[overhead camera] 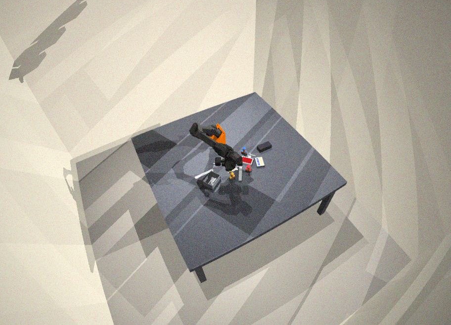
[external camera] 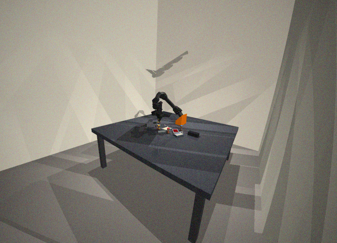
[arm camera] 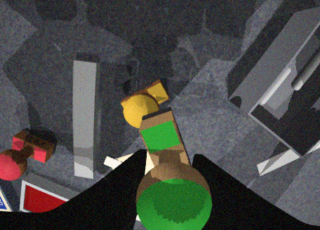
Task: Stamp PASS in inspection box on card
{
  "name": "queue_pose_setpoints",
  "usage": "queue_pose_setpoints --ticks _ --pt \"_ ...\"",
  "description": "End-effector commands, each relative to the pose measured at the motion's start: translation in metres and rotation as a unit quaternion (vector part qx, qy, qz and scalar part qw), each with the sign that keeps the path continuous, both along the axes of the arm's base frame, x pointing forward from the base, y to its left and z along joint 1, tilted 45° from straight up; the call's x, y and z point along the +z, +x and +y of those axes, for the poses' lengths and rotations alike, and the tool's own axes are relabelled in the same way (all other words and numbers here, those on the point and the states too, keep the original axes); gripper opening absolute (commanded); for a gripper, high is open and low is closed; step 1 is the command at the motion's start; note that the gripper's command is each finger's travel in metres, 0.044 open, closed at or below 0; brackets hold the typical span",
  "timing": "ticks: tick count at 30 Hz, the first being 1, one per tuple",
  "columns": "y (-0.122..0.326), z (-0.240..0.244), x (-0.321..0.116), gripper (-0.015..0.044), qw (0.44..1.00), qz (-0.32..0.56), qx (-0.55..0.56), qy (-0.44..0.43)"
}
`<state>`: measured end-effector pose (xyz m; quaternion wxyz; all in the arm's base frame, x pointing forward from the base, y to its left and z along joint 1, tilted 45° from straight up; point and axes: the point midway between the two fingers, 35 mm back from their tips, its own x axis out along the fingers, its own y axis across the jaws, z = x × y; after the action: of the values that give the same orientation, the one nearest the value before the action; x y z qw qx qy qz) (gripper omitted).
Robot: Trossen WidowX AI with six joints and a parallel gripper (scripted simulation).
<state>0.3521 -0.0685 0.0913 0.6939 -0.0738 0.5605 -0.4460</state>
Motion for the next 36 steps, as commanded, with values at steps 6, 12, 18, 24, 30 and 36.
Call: queue_pose_setpoints --ticks 6,12,18,24,30,36 --pt "0.019 -0.024 0.017 0.0000 1.000 0.003 -0.001 -0.005" --pt "0.020 -0.028 0.013 0.0000 1.000 0.003 -0.001 -0.005" --pt "0.020 -0.034 0.006 0.0000 1.000 0.003 -0.001 -0.005" --pt "0.021 -0.041 -0.001 0.0000 1.000 0.003 -0.001 -0.005" --pt "0.021 -0.048 -0.008 0.0000 1.000 0.003 -0.001 -0.005" --pt "0.020 -0.055 -0.015 0.0000 1.000 0.003 -0.001 -0.006"
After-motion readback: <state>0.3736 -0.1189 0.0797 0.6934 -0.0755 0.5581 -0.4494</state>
